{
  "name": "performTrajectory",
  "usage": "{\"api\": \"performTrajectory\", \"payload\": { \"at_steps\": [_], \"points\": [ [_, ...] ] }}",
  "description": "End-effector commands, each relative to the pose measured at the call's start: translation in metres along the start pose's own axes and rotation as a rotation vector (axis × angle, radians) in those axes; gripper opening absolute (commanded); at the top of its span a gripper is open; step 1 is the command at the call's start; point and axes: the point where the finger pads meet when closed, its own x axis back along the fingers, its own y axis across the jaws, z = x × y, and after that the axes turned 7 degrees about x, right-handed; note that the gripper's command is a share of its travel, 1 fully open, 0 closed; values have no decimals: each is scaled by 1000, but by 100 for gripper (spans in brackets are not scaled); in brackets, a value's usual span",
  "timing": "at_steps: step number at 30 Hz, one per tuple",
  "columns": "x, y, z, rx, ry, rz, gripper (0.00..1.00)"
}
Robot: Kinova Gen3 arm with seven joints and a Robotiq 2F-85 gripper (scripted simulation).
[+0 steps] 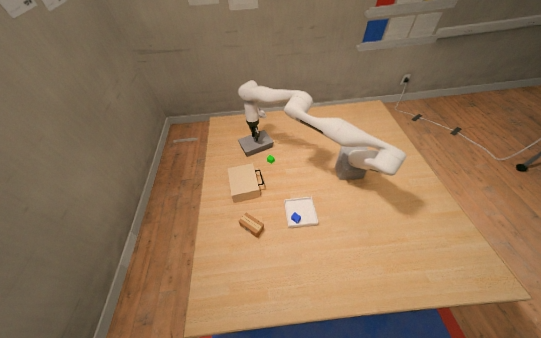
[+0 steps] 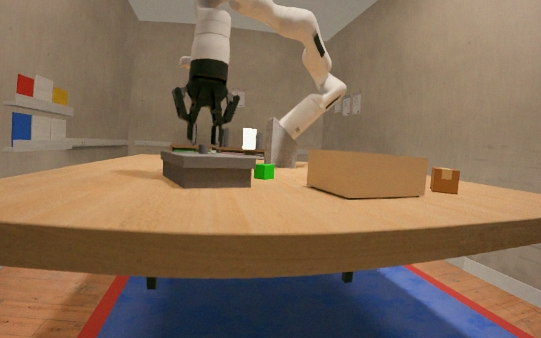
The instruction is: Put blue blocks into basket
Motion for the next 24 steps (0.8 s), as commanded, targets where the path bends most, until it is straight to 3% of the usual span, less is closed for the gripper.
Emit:
{"api": "performTrajectory", "payload": {
  "at_steps": [1,24],
  "points": [
    [0,-1,0,0,-1,3,48],
    [-13,-1,0,0,-1,3,48]
  ]
}}
